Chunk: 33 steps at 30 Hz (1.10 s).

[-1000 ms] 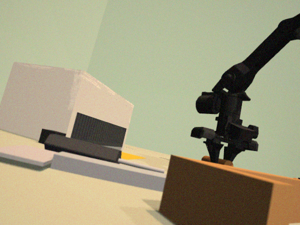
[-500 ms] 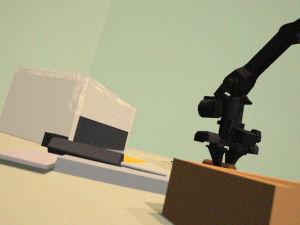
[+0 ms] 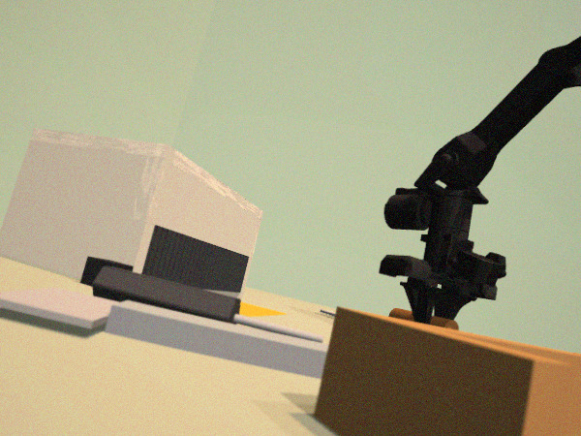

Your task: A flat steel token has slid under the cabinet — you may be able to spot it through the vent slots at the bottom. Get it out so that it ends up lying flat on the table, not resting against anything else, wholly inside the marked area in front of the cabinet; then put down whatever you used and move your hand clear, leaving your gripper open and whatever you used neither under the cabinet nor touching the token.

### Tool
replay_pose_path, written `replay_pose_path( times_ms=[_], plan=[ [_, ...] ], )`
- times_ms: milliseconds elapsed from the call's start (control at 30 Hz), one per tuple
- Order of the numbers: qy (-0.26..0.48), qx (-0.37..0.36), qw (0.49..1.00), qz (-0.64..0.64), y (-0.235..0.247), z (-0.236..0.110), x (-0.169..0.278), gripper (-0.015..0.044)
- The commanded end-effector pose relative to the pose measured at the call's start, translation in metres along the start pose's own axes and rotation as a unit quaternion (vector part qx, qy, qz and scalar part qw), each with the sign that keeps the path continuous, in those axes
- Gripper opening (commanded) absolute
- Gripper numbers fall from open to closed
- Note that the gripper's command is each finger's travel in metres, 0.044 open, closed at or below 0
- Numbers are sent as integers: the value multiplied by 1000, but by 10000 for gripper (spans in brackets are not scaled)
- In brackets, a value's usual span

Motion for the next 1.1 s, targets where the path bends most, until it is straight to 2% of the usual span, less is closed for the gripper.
replay_pose_path(
  times_ms=[0,1067],
  plan=[
    [4,-2,1000,-21,1,-1,3,0],
    [4,-1,995,97,1,-1,3,0]
  ],
)
Point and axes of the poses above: the point midway between the two fingers, 35 mm back from their tips, its own z axis out along the fingers, its own y axis across the jaws, x = y × z, the point moved 3 cm from there along -z, back along the fingers, and after that the axes turned 2 degrees about -z, right-handed, at the moved point
